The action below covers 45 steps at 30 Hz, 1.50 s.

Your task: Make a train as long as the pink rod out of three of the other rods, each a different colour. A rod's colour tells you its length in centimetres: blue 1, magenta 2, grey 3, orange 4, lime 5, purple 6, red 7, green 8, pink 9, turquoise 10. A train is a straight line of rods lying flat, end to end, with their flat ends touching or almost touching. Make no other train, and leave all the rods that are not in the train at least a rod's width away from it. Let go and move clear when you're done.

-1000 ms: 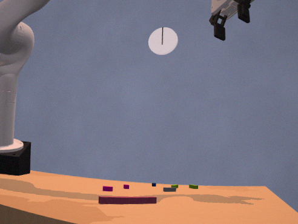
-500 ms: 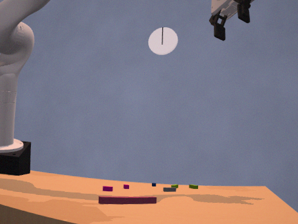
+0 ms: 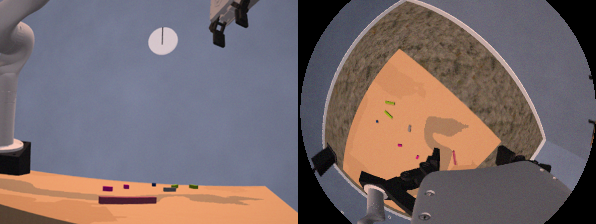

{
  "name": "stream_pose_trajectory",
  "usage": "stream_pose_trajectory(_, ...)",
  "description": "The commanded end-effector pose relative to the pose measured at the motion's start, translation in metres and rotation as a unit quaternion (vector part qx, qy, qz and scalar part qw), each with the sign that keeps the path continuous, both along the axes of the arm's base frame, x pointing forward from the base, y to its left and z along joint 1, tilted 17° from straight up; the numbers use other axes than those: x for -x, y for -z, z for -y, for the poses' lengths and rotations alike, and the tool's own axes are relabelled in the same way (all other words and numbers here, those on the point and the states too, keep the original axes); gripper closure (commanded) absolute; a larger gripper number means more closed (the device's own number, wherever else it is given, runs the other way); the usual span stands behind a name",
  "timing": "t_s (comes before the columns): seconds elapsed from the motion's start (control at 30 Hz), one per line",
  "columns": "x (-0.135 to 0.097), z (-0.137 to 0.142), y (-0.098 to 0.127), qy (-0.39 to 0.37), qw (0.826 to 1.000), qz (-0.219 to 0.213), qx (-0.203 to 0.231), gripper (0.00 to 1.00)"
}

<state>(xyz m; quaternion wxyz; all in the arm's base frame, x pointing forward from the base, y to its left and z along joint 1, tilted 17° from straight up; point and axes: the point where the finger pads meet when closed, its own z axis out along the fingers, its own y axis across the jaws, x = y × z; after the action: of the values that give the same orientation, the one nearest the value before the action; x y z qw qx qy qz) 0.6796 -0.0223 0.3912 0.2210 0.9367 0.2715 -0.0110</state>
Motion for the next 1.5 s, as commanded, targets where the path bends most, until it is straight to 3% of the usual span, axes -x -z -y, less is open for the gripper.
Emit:
stream_pose_trajectory(0.0, 0.005, 0.025, 0.031, 0.045, 0.998, 0.039, 0.027, 0.0)
stream_pose_trajectory(0.1, 0.005, 0.025, 0.031, 0.045, 0.998, 0.039, 0.027, 0.0)
stream_pose_trajectory(0.17, 0.01, 0.039, 0.052, 0.069, 0.995, 0.062, 0.038, 0.0)
stream_pose_trajectory(0.43, 0.018, 0.052, 0.077, 0.092, 0.991, 0.087, 0.045, 0.0)
stream_pose_trajectory(0.47, 0.024, 0.058, 0.09, 0.103, 0.988, 0.101, 0.046, 0.0)
stream_pose_trajectory(0.53, 0.024, 0.058, 0.09, 0.103, 0.988, 0.101, 0.046, 0.0)
stream_pose_trajectory(0.57, 0.03, 0.063, 0.104, 0.114, 0.986, 0.113, 0.046, 0.0)
stream_pose_trajectory(0.67, 0.03, 0.063, 0.104, 0.114, 0.986, 0.113, 0.046, 0.0)
stream_pose_trajectory(0.7, 0.037, 0.068, 0.118, 0.125, 0.983, 0.126, 0.044, 0.0)
stream_pose_trajectory(0.77, 0.037, 0.068, 0.118, 0.125, 0.983, 0.126, 0.044, 0.0)
stream_pose_trajectory(0.8, 0.045, 0.072, 0.133, 0.135, 0.981, 0.137, 0.039, 0.0)
stream_pose_trajectory(0.87, 0.045, 0.072, 0.133, 0.135, 0.981, 0.137, 0.039, 0.0)
stream_pose_trajectory(0.9, 0.054, 0.075, 0.148, 0.145, 0.978, 0.147, 0.033, 0.0)
stream_pose_trajectory(0.97, 0.054, 0.075, 0.148, 0.145, 0.978, 0.147, 0.033, 0.0)
stream_pose_trajectory(1.0, 0.064, 0.078, 0.163, 0.156, 0.975, 0.156, 0.025, 0.0)
stream_pose_trajectory(1.1, 0.064, 0.078, 0.163, 0.156, 0.975, 0.156, 0.025, 0.0)
stream_pose_trajectory(1.13, 0.075, 0.079, 0.178, 0.166, 0.972, 0.163, 0.016, 0.0)
stream_pose_trajectory(1.23, 0.075, 0.079, 0.178, 0.166, 0.972, 0.163, 0.016, 0.0)
stream_pose_trajectory(1.27, 0.087, 0.079, 0.193, 0.176, 0.97, 0.168, 0.005, 0.0)
stream_pose_trajectory(1.33, 0.087, 0.079, 0.193, 0.176, 0.97, 0.168, 0.005, 0.0)
stream_pose_trajectory(1.37, 0.1, 0.079, 0.207, 0.187, 0.967, 0.172, -0.006, 0.0)
stream_pose_trajectory(1.47, 0.1, 0.079, 0.207, 0.187, 0.967, 0.172, -0.006, 0.0)
